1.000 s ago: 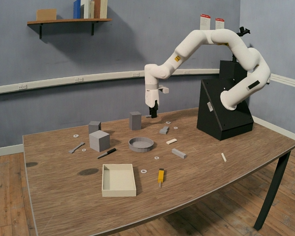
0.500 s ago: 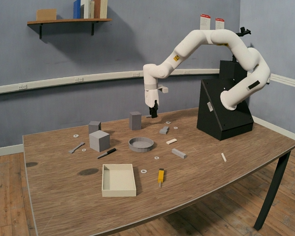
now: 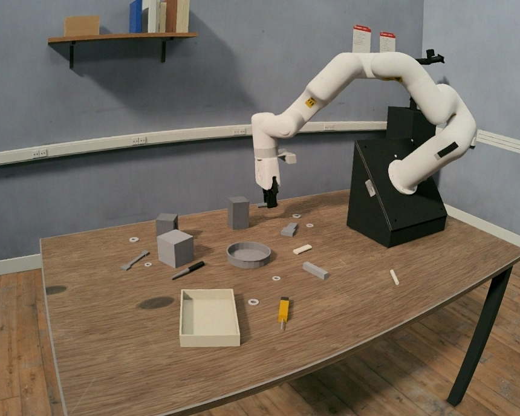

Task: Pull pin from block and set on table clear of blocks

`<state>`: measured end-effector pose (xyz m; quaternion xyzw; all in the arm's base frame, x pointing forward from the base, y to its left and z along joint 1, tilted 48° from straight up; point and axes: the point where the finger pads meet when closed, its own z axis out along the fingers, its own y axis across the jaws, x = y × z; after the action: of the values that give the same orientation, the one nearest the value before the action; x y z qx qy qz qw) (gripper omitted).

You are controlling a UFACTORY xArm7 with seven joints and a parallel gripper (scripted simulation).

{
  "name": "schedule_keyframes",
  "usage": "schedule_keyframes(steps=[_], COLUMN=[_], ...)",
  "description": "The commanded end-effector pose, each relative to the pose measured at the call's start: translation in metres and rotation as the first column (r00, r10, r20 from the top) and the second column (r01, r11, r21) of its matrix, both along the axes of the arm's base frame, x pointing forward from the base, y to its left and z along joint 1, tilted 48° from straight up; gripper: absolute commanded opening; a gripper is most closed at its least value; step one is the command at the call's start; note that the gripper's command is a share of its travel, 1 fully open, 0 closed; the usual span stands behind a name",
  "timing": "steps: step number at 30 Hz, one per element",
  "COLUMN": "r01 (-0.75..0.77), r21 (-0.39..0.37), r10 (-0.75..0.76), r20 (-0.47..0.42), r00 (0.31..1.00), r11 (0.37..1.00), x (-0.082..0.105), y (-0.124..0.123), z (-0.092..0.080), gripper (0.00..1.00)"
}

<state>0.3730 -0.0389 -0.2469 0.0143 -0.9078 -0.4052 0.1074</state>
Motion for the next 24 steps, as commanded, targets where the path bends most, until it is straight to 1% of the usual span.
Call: schedule_keyframes(steps=[1, 5, 11, 20, 24], r01=[0.003, 0.002, 0.001, 0.001, 0.002], r21=[-0.004, -0.004, -0.001, -0.001, 0.000], r10=[-0.002, -0.002, -0.001, -0.001, -0.002], r20=[0.002, 0.003, 0.005, 0.005, 0.005], r00=[1.000, 1.000, 1.000, 1.000, 1.000], r11=[1.000, 1.000, 1.000, 1.000, 1.000], x=[0.0016, 0.0010, -0.0066, -0.0067, -0.0071], y=[-0.0028, -0.0027, -0.0017, -0.0016, 0.0021], z=[0.0004, 0.0006, 0.0022, 0.0022, -0.0007], gripper=[0.00, 0.00, 0.00, 0.00, 0.00])
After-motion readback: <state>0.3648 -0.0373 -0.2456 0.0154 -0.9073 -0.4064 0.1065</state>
